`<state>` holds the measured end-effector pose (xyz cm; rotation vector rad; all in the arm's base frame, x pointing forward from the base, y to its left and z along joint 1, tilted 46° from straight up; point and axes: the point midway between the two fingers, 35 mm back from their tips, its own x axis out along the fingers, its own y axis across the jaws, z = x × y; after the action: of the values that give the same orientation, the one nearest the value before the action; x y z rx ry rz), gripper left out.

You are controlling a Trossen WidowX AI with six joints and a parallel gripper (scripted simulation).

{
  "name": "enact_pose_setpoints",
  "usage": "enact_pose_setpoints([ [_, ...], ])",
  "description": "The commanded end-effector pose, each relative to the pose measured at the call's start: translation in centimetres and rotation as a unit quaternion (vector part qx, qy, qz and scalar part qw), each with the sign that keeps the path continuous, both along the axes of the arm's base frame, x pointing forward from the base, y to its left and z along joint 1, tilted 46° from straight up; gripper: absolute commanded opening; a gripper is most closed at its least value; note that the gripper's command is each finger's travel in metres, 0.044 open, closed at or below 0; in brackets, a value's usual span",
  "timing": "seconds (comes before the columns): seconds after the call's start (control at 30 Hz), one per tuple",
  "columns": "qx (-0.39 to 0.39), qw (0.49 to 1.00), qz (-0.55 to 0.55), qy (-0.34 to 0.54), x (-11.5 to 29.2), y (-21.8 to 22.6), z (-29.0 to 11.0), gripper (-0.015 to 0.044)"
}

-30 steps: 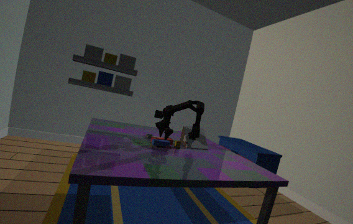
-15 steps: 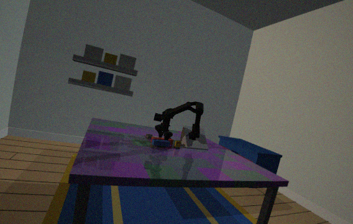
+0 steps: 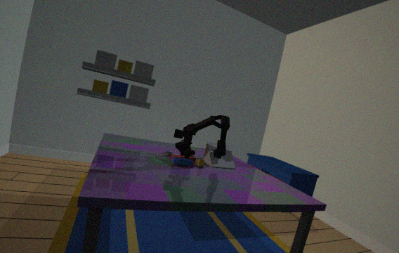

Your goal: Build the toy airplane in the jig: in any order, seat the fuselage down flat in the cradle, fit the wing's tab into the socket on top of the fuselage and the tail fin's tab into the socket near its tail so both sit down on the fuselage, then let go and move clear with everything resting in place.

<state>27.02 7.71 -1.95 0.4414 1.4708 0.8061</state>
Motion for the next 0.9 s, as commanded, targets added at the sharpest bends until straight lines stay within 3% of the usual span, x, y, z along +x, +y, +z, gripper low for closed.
enact_pose_setpoints([
  [0.0, 0.002, 1.000, -0.002, 0.000, 0.0, 0.0, 0.0, 0.0164],
  [0.13, 0.002, 1.000, -0.002, 0.000, 0.0, 0.0, 0.0, 0.0138],
  [0.3, 0.000, 1.000, -0.002, 0.000, 0.3, -0.5, 0.4, 0.0006],
  [0.87, -0.005, 1.000, -0.003, -0.001, 1.4, -4.2, 3.7, 0.0000],
])
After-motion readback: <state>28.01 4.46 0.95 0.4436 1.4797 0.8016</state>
